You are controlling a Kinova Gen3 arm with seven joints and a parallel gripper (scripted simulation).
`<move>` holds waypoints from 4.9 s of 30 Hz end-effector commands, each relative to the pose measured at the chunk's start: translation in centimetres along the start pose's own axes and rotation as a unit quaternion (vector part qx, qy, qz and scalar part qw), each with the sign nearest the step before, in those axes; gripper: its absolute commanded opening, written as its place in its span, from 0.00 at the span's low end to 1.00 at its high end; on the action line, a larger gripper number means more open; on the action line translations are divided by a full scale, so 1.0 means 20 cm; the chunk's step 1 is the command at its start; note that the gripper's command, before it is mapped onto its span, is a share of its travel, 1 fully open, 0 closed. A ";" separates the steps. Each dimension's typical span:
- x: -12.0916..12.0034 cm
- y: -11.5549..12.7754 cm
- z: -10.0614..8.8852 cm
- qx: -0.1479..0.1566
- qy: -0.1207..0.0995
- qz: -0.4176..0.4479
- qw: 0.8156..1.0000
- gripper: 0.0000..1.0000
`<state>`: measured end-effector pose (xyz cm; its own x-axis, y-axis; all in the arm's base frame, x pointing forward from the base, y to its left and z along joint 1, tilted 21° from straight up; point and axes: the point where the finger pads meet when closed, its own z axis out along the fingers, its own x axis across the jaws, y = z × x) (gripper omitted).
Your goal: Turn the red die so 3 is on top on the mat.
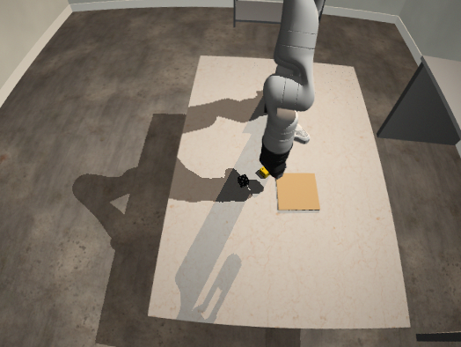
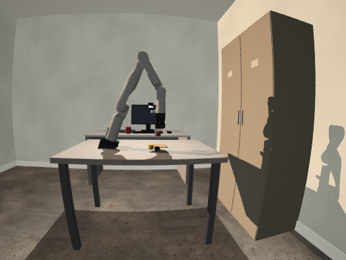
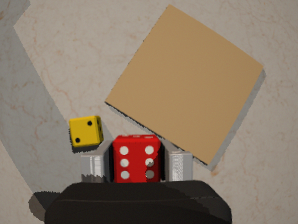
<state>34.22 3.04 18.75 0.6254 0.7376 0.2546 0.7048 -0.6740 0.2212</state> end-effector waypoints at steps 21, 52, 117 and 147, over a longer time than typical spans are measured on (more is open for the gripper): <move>0.03 -0.14 0.03 0.005 -0.004 -0.458 0.889 0.57; 0.19 -0.25 0.04 -0.002 -0.002 -0.896 0.445 0.57; 0.28 -0.31 0.04 0.010 -0.062 -0.965 0.256 0.57; 0.29 -0.31 0.03 0.094 -0.400 -0.881 0.235 0.57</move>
<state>34.37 10.05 20.03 -0.8784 -0.2707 -0.3939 0.1005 0.7011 -0.7059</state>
